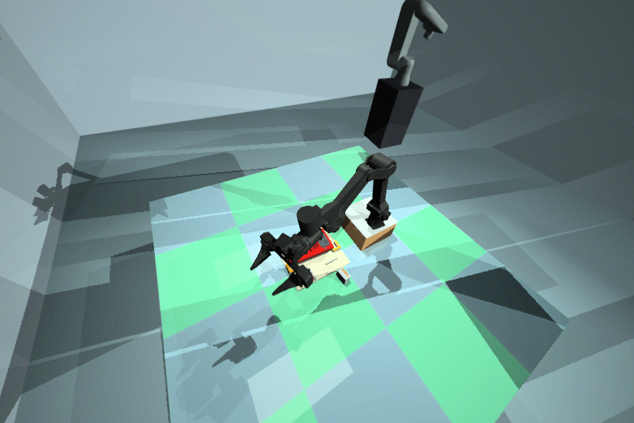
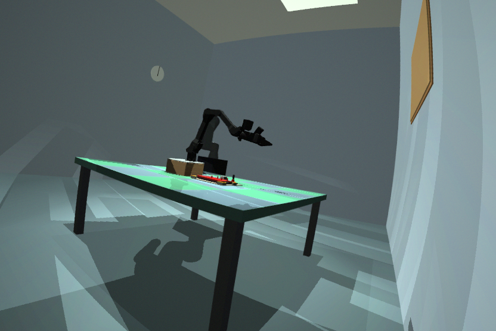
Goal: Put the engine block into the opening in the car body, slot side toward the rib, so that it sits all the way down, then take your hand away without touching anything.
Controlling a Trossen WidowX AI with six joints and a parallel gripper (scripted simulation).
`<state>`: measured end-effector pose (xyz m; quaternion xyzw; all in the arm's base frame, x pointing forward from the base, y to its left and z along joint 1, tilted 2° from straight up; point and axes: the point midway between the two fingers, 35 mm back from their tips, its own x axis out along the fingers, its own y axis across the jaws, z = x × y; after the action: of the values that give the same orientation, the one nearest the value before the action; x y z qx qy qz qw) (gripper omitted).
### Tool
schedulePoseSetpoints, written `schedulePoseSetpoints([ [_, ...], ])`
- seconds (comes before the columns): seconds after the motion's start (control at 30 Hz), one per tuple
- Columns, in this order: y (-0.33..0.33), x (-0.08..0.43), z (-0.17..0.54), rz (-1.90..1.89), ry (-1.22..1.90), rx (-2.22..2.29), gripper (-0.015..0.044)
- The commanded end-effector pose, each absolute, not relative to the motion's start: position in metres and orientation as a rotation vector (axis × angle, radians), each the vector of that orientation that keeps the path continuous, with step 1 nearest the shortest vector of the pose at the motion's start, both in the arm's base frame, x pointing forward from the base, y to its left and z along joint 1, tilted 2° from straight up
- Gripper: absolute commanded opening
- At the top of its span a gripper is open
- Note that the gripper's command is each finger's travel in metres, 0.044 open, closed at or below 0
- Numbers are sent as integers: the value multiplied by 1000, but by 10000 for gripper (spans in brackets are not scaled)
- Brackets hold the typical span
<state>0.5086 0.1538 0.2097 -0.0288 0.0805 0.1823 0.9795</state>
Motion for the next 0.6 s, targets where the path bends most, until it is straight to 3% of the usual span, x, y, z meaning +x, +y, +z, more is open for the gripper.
schedulePoseSetpoints([
  [0.0,164,491,179,382,324,-42,440],
  [0.57,176,387,97,350,906,-36,440],
])
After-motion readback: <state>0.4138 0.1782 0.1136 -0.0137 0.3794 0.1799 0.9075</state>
